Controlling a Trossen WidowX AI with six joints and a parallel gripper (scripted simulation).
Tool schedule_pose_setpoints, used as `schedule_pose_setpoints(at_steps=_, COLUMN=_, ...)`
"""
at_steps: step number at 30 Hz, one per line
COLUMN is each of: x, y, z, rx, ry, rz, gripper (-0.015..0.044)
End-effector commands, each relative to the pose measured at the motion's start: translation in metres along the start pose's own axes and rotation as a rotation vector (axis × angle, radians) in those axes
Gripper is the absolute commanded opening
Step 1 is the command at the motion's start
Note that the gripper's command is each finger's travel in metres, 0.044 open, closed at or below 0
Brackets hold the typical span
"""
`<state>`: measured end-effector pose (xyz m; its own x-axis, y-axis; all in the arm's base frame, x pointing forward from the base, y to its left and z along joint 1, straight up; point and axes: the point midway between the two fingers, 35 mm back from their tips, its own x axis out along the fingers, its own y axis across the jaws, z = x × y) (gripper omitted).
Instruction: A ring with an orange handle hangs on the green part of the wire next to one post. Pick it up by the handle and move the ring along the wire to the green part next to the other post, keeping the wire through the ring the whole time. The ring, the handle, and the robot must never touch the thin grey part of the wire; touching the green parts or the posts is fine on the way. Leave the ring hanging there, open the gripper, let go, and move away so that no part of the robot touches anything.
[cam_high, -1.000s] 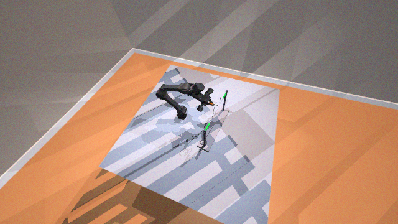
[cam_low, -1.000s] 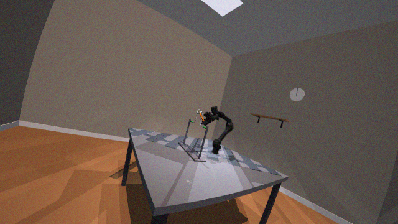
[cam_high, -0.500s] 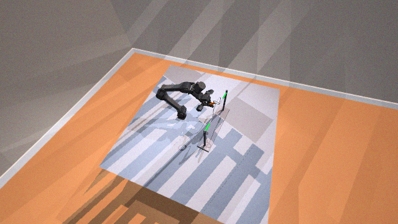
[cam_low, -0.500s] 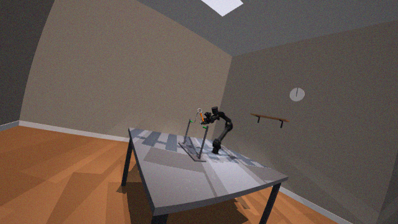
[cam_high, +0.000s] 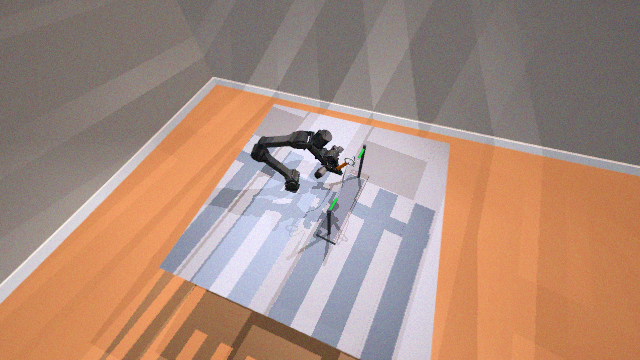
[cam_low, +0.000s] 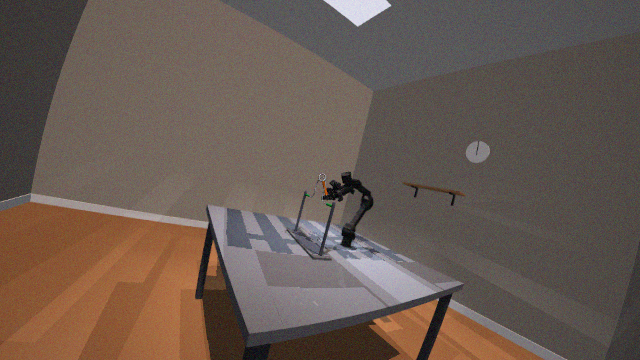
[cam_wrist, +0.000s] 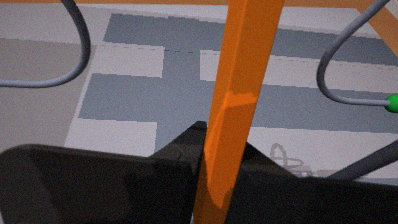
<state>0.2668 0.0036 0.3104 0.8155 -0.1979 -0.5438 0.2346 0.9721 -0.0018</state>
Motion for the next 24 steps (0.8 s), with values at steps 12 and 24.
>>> schedule_pose_setpoints(at_steps=12, x=0.001, y=-0.011, z=0.001, rx=-0.214, ry=-0.029, rz=-0.143, gripper=-0.015)
schedule_pose_setpoints(at_steps=24, x=0.0, y=-0.02, z=0.003, rx=-0.375, ry=-0.051, rz=-0.249, gripper=-0.015)
